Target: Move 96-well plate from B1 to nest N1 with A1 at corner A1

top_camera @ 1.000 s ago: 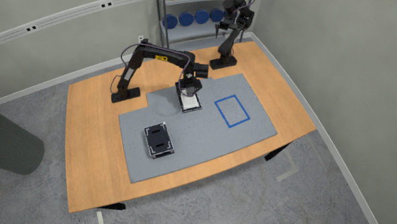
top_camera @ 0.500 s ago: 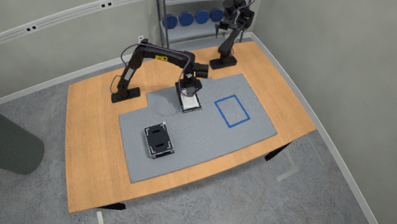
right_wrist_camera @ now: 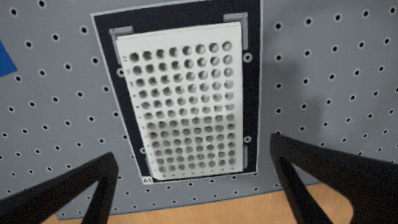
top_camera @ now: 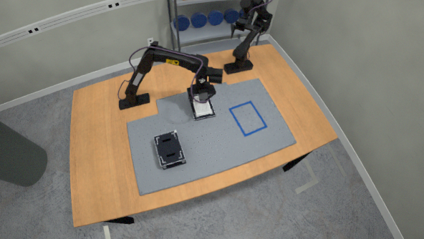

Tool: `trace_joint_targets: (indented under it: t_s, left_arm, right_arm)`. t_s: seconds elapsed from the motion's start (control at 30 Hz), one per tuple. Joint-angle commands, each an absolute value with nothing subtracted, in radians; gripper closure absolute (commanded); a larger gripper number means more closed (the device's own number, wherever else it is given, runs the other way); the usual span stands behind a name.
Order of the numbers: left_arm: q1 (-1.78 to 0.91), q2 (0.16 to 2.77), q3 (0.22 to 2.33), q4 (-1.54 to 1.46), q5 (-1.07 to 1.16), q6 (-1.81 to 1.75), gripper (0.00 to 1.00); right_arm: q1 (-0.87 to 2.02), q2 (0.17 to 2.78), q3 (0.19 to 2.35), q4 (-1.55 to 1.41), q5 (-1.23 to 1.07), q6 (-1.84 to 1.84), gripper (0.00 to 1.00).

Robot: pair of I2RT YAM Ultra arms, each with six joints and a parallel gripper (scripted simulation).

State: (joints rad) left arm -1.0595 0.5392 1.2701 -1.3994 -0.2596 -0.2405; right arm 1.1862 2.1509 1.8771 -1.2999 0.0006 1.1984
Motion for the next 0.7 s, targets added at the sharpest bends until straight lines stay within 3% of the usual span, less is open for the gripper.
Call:
trace_joint_targets:
  t_s: [0.0,0.3,0.67]
  left_arm:
    - [-1.133,0.395,1.282,-1.480,-0.233,-0.210,0.00]
    - [-1.005,0.140,1.302,-1.553,-0.024,-0.065,0.00]
    - [-0.949,0.062,1.312,-1.563,0.011,-0.042,0.00]
  right_arm:
    - [1.182,2.146,1.902,-1.312,0.000,1.200,0.00]
    - [1.182,2.146,1.902,-1.312,0.000,1.200,0.00]
    - [1.182,2.146,1.902,-1.312,0.000,1.200,0.00]
